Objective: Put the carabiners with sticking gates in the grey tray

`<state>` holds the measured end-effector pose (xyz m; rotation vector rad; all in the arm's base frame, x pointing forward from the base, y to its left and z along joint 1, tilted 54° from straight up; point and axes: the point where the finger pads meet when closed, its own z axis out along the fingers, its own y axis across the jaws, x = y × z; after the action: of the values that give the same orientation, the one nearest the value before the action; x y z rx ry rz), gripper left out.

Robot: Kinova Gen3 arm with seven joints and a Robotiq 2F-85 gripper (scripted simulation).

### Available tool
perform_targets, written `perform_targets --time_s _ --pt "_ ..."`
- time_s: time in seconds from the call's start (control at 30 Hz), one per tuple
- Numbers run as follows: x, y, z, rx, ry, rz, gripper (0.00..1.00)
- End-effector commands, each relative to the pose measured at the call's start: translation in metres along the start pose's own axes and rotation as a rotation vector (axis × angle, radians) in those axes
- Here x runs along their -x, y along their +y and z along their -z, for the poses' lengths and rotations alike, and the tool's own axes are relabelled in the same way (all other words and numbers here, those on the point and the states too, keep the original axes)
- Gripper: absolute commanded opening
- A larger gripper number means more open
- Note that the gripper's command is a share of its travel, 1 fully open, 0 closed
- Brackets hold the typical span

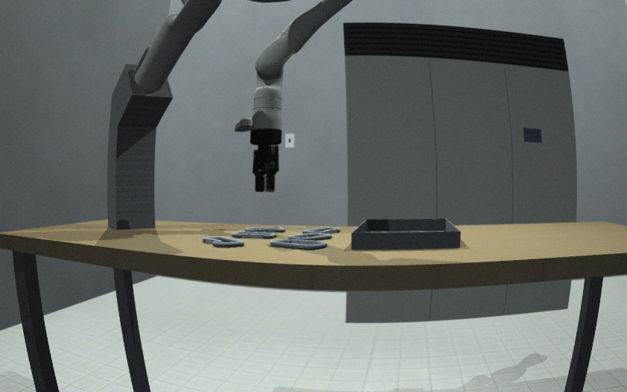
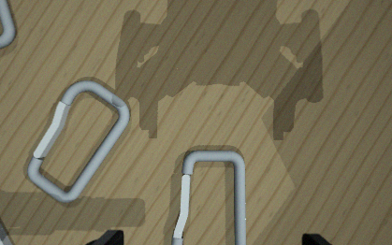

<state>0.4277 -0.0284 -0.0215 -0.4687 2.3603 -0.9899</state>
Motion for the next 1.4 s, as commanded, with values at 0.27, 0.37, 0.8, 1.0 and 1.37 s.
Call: perform_targets --time_s 0.27,0.37,0.8,1.0,1.37 --pt "0.000 0.000 0.000 0.001 -0.001 0.000 1.00" --pt "0.000 0.000 0.000 0.001 -0.001 0.000 1.00" --pt "-0.009 -0.037 0.000 0.003 0.000 -0.122 1.00" --pt "-0.009 -0.037 0.000 0.003 0.000 -0.122 1.00" --pt "-0.021 -0.072 0.000 0.006 -0.001 -0.238 1.00"
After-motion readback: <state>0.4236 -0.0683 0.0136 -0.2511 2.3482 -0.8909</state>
